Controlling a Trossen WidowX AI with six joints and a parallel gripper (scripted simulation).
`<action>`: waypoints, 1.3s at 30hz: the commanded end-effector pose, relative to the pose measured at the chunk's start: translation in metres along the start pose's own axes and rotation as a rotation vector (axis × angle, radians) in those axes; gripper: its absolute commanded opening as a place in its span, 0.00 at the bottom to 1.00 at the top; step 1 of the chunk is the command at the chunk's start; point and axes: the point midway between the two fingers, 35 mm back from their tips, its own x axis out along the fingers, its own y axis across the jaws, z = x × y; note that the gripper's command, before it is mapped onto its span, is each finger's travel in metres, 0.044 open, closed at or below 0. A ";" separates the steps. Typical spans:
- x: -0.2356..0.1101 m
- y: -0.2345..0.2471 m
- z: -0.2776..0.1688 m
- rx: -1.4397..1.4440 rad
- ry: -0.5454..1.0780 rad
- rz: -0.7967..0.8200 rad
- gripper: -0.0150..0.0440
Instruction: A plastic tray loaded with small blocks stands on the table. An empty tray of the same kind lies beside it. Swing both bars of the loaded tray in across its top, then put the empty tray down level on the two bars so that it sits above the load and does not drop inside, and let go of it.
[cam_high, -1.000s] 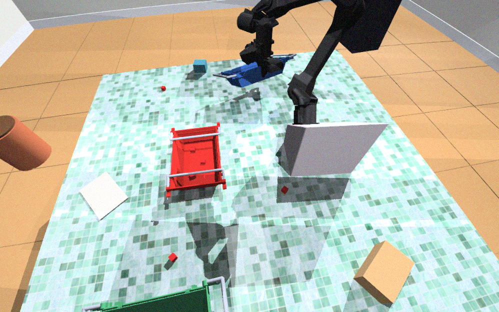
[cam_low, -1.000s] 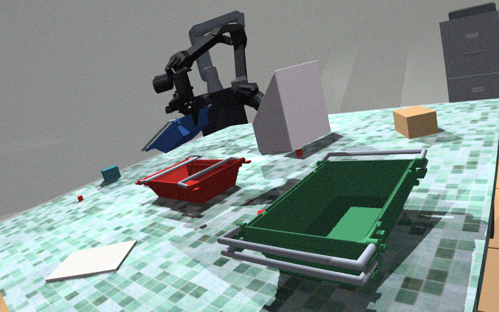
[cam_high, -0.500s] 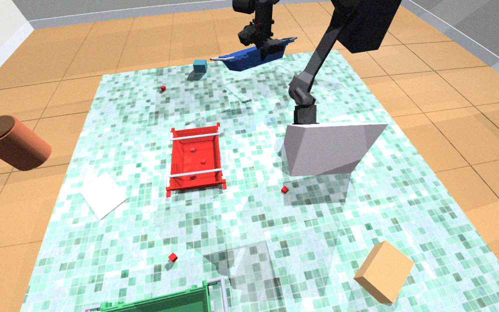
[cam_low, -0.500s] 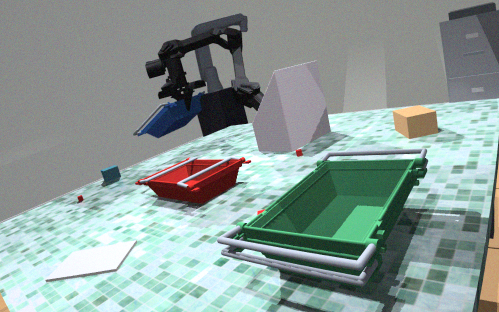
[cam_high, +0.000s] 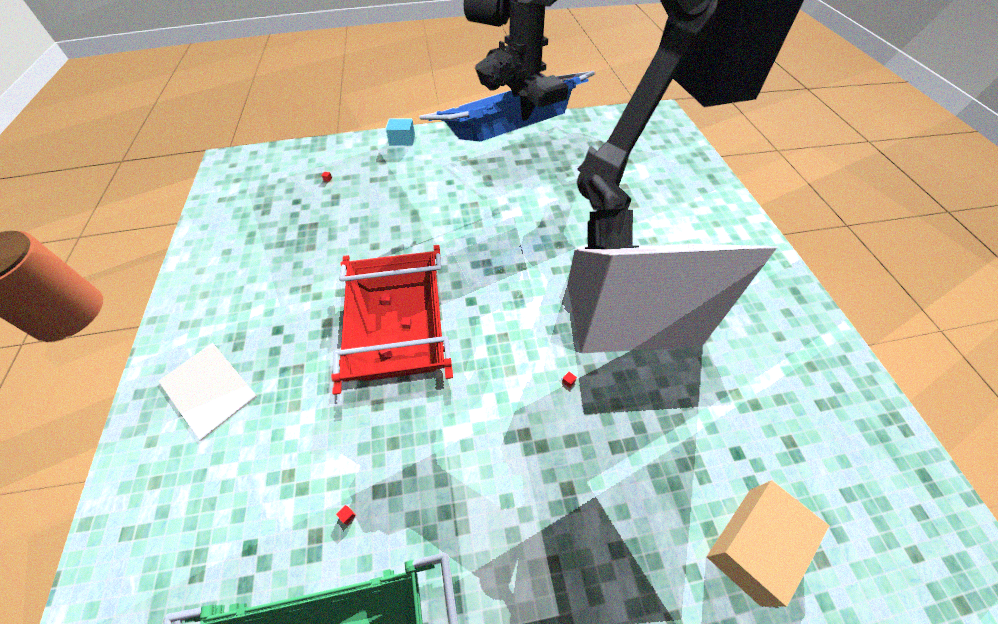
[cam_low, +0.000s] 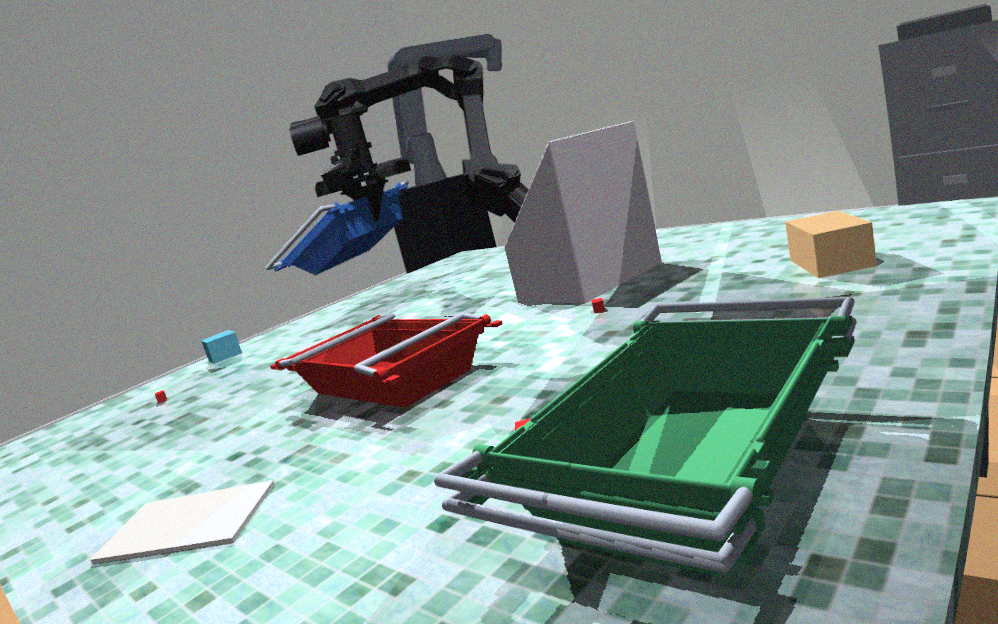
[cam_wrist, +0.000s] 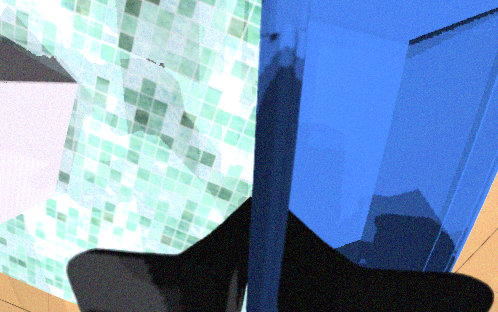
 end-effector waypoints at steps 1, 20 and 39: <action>-0.003 -0.003 -0.001 0.008 -0.001 -0.012 0.25; 0.003 -0.009 0.039 -0.113 -0.029 0.014 0.25; 0.007 -0.004 0.116 -0.337 -0.064 0.049 0.25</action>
